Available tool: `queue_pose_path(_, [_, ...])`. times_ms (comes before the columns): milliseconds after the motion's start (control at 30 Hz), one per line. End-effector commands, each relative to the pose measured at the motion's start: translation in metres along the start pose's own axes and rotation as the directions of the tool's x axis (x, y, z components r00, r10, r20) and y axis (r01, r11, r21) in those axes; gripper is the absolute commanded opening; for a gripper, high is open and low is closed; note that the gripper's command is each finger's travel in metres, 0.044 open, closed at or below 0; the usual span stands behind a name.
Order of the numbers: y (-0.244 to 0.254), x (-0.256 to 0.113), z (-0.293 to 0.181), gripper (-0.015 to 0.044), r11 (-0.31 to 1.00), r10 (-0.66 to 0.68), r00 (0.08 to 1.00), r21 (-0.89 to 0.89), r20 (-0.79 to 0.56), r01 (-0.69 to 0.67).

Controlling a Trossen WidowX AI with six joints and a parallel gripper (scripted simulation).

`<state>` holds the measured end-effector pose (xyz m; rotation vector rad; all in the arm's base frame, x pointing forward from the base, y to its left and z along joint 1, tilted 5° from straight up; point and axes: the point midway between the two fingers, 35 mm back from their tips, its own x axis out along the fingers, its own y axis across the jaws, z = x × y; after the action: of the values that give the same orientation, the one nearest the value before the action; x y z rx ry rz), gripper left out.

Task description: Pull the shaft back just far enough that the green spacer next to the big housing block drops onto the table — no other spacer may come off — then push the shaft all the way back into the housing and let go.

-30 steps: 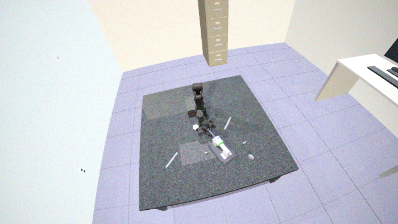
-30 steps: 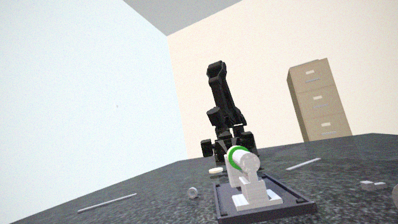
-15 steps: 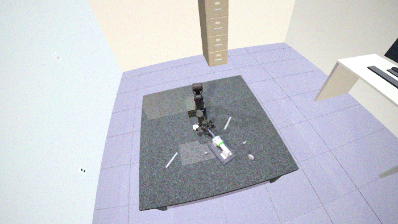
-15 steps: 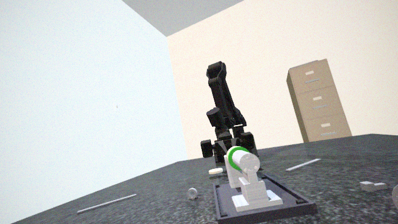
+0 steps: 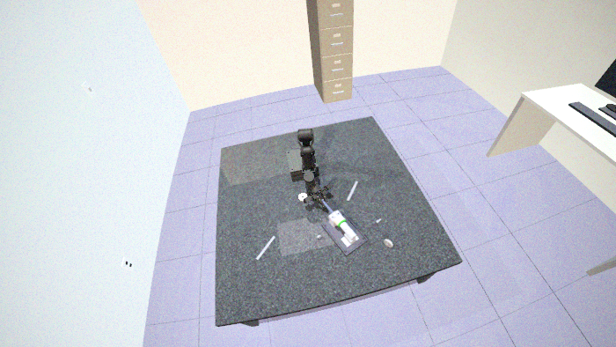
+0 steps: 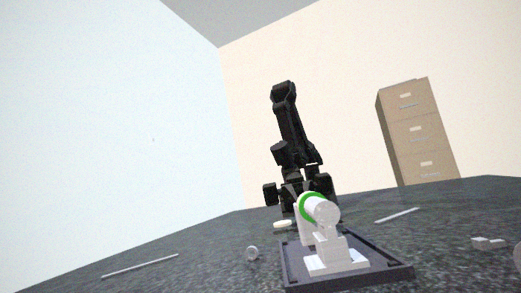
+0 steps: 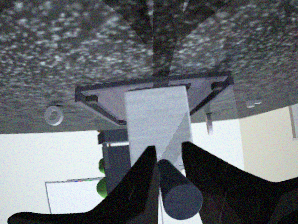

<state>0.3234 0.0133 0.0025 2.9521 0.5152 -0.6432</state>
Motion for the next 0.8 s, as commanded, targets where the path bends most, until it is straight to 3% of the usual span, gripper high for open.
queue_pose_path(0, [0.0, -0.0008, 0.0005, 0.0, 1.0, -0.001, 1.0, -0.004, 0.0, 0.001])
queue_pose_path(767, [0.0, -0.0029, 0.0017, 0.0, 1.0, -0.001, 1.0, -0.004, 0.0, 0.001])
